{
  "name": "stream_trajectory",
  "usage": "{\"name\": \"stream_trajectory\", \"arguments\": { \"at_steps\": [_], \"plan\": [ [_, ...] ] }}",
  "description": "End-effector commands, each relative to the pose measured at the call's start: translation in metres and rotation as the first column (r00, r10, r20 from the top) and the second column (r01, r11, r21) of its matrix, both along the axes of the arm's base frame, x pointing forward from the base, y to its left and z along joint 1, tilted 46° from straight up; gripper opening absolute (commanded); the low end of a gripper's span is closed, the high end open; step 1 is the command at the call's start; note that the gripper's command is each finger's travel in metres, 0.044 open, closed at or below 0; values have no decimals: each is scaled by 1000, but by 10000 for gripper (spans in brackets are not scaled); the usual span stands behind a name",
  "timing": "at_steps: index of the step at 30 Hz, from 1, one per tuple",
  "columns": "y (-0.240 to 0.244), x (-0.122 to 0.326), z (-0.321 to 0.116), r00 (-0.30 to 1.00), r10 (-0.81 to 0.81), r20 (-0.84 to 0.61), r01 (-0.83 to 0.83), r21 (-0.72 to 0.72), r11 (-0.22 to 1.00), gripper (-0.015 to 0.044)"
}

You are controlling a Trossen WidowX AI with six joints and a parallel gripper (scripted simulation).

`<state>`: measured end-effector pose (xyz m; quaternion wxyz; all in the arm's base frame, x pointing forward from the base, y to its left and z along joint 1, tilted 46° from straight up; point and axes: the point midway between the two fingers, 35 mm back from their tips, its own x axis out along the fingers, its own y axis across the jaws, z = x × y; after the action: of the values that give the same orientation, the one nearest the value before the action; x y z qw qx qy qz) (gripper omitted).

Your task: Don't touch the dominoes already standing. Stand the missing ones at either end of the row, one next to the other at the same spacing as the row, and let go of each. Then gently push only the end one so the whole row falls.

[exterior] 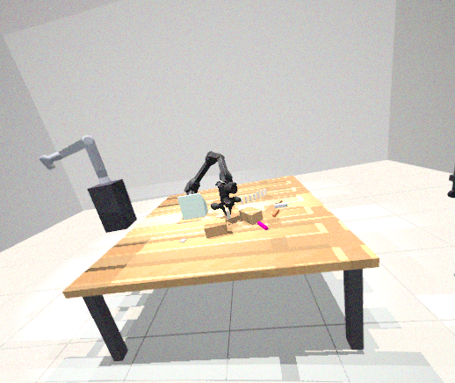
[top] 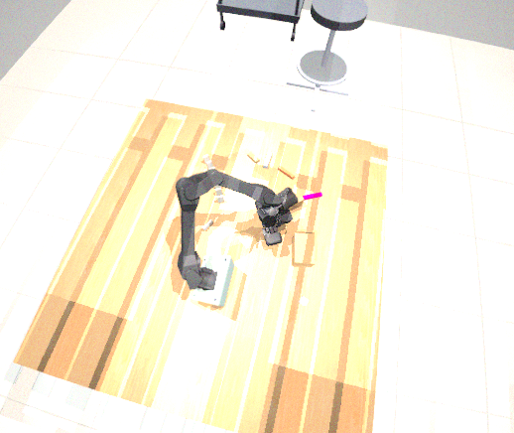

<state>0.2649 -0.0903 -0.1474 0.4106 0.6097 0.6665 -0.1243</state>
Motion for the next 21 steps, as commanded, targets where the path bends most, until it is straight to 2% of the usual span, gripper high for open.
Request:
{"name": "stream_trajectory", "arguments": {
  "at_steps": [1,8,15,18,21],
  "plan": [
    [-18,2,13,1000,-3,3,3,-5,1000,107],
    [-95,-11,91,1000,1,1,-1,-9,1000,107],
    [-95,-10,96,1000,16,15,-16,-11,1000,107],
    [-75,11,125,951,224,215,-214,-68,974,107],
    [-41,34,163,759,478,442,-440,-194,877,107]
  ]
}}
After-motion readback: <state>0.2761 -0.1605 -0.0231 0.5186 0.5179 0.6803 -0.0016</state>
